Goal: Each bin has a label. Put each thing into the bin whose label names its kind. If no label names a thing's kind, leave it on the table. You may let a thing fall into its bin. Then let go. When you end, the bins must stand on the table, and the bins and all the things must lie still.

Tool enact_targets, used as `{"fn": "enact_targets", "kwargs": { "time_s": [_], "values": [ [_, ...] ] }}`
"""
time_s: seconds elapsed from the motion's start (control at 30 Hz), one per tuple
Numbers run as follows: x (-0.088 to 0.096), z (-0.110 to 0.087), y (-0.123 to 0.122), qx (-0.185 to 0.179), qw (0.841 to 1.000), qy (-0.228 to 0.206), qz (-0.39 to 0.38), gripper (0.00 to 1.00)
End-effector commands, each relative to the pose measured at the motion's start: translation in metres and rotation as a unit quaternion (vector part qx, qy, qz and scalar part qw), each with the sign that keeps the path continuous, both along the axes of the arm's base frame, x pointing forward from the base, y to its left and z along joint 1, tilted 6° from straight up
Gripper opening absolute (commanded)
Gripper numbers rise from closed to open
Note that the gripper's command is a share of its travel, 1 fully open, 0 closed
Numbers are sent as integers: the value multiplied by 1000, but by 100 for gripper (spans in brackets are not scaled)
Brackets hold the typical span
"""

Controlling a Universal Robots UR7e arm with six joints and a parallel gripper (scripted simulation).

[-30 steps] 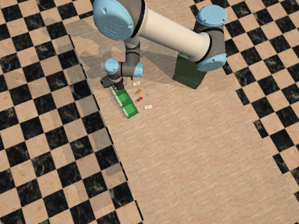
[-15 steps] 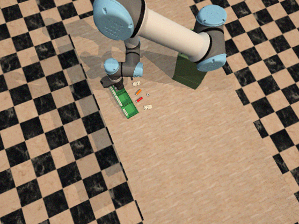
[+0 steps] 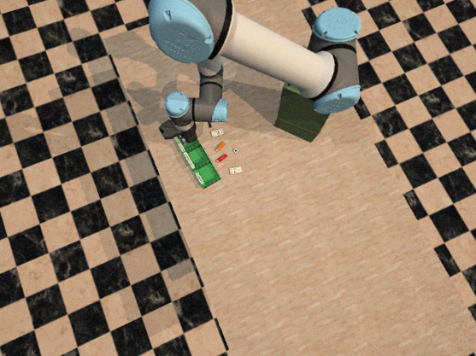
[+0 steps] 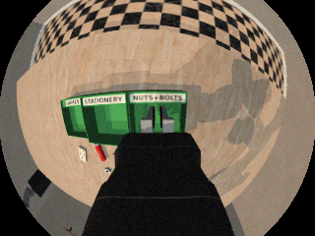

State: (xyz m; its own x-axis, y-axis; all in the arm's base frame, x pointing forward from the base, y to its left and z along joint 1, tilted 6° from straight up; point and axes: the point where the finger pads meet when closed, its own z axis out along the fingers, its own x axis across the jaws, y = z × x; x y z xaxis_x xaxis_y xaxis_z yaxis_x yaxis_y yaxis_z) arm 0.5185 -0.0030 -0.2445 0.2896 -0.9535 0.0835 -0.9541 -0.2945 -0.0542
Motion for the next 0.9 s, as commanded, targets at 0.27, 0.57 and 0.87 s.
{"fn": "enact_targets", "kwargs": {
  "time_s": [0.27, 0.57, 0.87],
  "values": [
    [-2, 17, 1, 0, 1000, 0, 0, 31],
    [-3, 26, 2, 0, 1000, 0, 0, 31],
    [-5, 57, 4, 0, 1000, 0, 0, 31]
  ]
}}
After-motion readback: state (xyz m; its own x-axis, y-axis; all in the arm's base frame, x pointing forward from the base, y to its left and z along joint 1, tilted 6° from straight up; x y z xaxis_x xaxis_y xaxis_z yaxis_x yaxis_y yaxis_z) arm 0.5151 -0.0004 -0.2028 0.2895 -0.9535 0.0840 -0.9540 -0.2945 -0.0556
